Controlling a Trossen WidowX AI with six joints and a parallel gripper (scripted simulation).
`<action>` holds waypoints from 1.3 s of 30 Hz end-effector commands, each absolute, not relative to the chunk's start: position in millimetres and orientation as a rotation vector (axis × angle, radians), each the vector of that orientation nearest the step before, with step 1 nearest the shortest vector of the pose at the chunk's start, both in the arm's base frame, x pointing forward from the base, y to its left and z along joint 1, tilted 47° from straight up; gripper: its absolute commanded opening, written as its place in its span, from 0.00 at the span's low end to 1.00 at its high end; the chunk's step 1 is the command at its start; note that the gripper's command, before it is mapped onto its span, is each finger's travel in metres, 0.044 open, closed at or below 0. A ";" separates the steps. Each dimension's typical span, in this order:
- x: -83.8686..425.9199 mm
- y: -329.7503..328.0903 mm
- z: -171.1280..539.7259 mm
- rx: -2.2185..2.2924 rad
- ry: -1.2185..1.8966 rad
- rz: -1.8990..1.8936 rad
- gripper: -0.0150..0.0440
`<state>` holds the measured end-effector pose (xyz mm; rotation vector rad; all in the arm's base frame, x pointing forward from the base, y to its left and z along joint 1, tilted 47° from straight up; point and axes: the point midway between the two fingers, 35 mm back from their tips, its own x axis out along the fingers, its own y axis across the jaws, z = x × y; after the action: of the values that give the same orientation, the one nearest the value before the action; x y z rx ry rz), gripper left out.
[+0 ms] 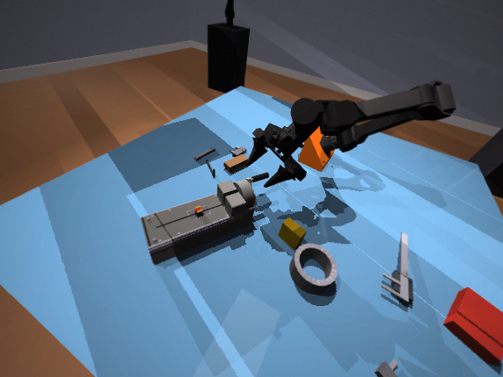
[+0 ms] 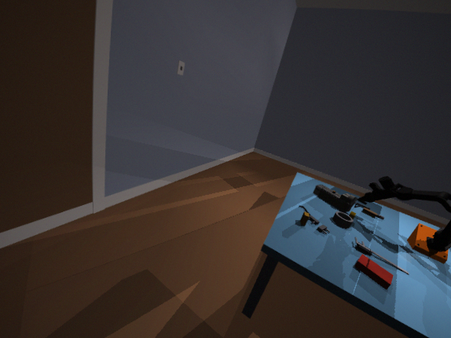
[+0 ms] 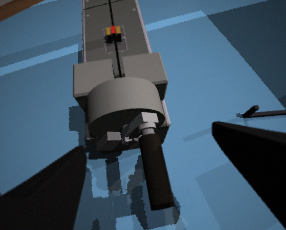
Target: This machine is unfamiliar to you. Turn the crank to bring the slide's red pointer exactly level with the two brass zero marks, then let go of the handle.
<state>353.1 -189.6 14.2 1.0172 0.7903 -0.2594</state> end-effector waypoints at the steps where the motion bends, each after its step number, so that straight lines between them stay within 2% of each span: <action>1: 354.0 -186.3 10.1 1.018 0.790 -0.265 1.00; 23: 357.9 -162.8 -11.0 1.020 0.788 -0.263 1.00; 39: 357.9 -162.8 -11.0 1.020 0.788 -0.263 0.29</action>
<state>357.8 -162.1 -10.9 1.0197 0.7897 -0.2578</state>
